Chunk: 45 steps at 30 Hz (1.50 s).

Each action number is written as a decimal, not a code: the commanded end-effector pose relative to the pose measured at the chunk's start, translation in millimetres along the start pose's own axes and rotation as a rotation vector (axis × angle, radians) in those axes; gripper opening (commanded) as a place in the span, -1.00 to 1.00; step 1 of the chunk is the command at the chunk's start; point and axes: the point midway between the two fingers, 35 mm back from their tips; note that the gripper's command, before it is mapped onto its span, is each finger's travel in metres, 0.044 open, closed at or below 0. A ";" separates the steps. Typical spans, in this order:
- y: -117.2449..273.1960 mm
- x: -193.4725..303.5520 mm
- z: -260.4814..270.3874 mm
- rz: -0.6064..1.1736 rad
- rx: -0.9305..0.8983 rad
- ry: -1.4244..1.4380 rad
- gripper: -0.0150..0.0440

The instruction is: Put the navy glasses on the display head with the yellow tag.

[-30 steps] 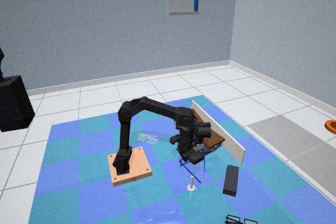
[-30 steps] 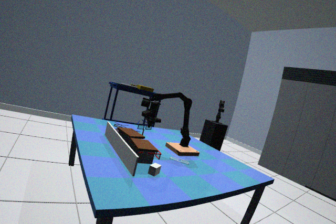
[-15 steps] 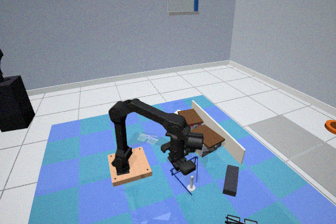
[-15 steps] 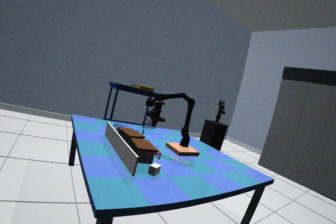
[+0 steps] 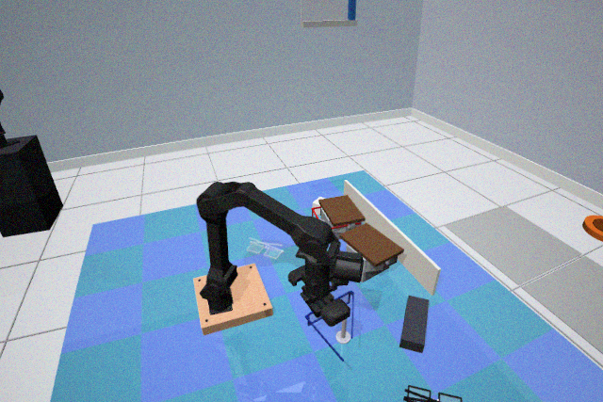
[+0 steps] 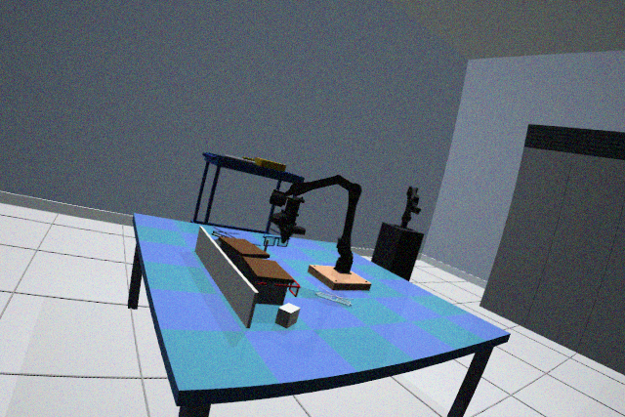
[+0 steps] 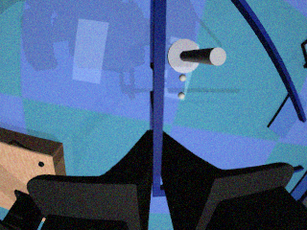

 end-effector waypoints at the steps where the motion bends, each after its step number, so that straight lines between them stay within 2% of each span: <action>1: -19.7 1.4 3.1 0.003 -0.011 0.005 -0.49; 45: -26.5 17.5 21.7 0.004 -0.012 0.005 -0.49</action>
Point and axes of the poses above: the point midway between the two fingers, 35 mm back from their tips, its own y axis back along the fingers, its own z axis across the jaws, x = y × z, and after that the axes turned 9 degrees about y, right-handed
